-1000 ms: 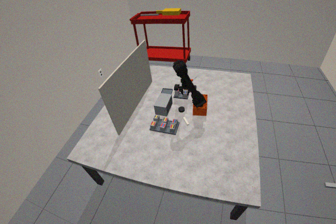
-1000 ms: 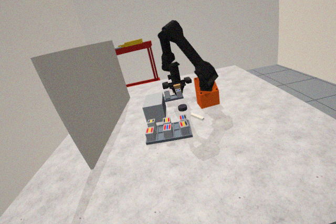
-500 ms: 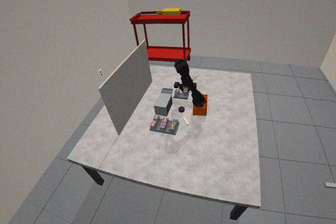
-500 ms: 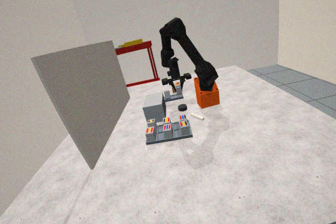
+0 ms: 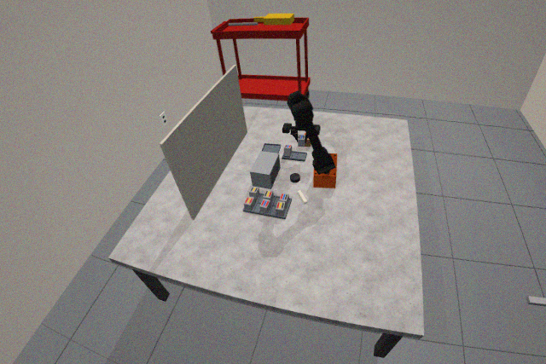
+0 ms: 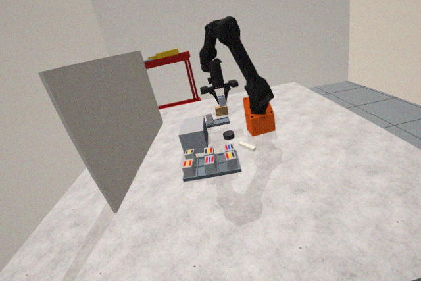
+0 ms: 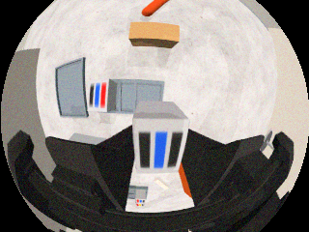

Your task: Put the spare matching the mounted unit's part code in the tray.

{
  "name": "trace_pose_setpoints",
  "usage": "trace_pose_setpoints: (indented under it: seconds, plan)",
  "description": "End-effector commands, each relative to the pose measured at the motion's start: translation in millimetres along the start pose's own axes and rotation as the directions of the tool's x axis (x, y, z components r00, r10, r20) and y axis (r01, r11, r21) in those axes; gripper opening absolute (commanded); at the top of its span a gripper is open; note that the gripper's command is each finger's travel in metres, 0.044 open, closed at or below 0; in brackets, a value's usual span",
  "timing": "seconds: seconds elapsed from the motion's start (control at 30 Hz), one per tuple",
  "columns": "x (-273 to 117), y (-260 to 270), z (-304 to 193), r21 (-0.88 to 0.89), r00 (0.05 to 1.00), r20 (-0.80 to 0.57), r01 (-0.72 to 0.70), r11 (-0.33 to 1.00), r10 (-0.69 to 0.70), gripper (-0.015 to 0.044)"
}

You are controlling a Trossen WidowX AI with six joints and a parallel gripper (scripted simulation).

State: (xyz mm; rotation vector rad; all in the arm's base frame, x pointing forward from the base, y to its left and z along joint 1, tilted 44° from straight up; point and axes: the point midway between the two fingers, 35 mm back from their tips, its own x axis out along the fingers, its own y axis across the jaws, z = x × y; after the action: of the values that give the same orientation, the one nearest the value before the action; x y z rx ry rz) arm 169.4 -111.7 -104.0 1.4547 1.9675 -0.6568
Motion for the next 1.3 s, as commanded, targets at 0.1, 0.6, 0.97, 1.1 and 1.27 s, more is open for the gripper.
trace_pose_setpoints:
  seconds: [0.1, 0.6, 0.97, 1.1, 1.27]
  plan:
    - [-50, -2, 1, -0.012, 1.000, 0.029, -0.008, 1.000, 0.009, 0.0000]
    - [-70, 33, 14, -0.012, 0.999, 0.036, -0.009, 1.000, 0.010, 0.0000]
    - [-76, 78, 25, -0.013, 0.999, 0.040, -0.012, 1.000, 0.013, 0.0000]
    - [-77, 95, 27, -0.014, 0.999, 0.040, -0.013, 1.000, 0.014, 0.0000]
    - [-76, 116, 29, -0.015, 0.999, 0.039, -0.015, 1.000, 0.015, 0.0000]
